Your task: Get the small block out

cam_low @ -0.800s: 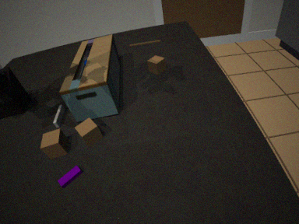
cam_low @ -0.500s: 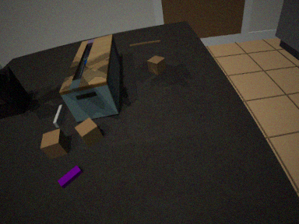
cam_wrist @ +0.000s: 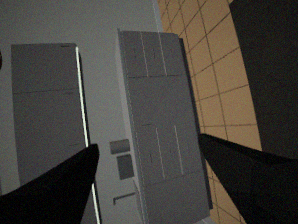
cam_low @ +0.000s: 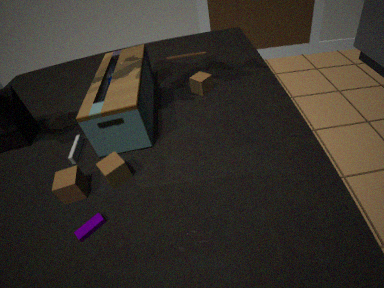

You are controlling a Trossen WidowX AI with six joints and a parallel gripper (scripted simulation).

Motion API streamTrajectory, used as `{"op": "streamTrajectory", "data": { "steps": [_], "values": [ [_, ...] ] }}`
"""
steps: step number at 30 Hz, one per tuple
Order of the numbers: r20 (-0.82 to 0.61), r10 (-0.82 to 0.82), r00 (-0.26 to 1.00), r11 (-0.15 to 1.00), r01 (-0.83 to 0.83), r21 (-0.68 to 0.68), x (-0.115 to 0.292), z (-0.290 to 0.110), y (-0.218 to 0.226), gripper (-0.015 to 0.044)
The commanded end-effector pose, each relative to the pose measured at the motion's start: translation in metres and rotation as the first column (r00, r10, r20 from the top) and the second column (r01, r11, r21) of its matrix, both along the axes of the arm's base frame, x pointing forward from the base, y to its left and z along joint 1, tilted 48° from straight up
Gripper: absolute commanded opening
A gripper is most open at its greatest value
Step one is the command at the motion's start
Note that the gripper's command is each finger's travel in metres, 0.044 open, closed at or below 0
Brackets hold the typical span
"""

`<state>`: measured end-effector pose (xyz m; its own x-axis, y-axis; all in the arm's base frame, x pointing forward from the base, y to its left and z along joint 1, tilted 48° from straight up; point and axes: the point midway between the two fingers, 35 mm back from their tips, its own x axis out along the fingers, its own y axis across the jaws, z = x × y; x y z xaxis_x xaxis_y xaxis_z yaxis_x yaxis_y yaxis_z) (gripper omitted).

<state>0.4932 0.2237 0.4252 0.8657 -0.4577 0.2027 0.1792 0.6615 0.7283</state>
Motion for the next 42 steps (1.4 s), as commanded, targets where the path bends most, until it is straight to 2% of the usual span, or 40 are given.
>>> {"op": "streamTrajectory", "data": {
  "steps": [1,6,10,15,20,26,32,37,42],
  "values": [
    [-0.245,-0.003,0.969,0.964,-0.062,-0.26,0.023,-0.068,0.02,0.04],
    [-0.469,-0.074,0.88,0.868,-0.175,-0.465,0.035,-0.132,0.031,0.04],
    [-0.645,-0.185,0.742,0.727,-0.338,-0.598,0.035,-0.198,0.033,0.04],
    [-0.756,-0.327,0.567,0.556,-0.532,-0.639,0.026,-0.263,0.027,0.04],
    [-0.79,-0.483,0.377,0.383,-0.721,-0.578,0.006,-0.322,0.013,0.04],
    [-0.723,-0.675,0.146,0.195,-0.91,-0.365,-0.03,-0.384,-0.014,0.04],
    [-0.54,-0.84,-0.049,0.076,-0.997,-0.028,-0.078,-0.428,-0.048,0.04],
    [-0.318,-0.936,-0.153,0.056,-0.954,0.294,-0.122,-0.448,-0.08,0.04],
    [-0.052,-0.981,-0.189,0.12,-0.788,0.604,-0.166,-0.45,-0.111,0.04]
  ]
}}
